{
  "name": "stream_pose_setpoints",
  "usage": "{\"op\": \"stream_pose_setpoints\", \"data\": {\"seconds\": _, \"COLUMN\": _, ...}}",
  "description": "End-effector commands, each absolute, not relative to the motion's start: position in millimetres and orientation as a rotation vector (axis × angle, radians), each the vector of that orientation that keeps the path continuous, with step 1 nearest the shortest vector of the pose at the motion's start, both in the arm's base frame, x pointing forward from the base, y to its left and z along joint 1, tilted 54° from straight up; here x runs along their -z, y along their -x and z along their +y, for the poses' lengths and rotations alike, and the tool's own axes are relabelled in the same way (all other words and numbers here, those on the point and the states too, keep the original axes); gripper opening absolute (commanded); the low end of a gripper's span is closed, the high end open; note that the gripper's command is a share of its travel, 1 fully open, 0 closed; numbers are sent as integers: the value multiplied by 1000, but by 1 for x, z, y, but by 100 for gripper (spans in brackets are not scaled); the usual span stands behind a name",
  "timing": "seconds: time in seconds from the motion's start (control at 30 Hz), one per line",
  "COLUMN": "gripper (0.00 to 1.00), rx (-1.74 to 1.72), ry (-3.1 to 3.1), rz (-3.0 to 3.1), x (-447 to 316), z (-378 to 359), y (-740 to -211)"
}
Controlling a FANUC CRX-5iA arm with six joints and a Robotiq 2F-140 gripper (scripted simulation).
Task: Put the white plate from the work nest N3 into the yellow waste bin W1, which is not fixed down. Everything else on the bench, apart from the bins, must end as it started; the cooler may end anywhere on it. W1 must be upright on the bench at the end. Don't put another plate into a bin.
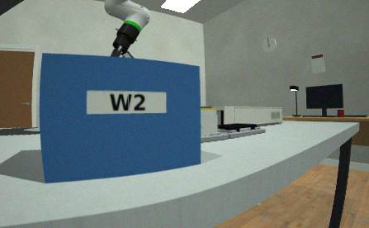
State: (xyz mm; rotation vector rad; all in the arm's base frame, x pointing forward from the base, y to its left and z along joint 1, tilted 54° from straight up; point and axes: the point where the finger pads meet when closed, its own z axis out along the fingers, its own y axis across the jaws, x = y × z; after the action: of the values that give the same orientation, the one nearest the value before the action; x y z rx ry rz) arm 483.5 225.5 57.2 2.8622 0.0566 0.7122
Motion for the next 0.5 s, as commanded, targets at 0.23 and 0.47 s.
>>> {"op": "stream_pose_setpoints", "data": {"seconds": 0.23, "gripper": 70, "rx": -713, "ry": -2863, "rz": 57, "x": -82, "z": 196, "y": -484}}
{"op": "stream_pose_setpoints", "data": {"seconds": 0.47, "gripper": 70, "rx": -713, "ry": -2863, "rz": 57, "x": -94, "z": 180, "y": -484}}
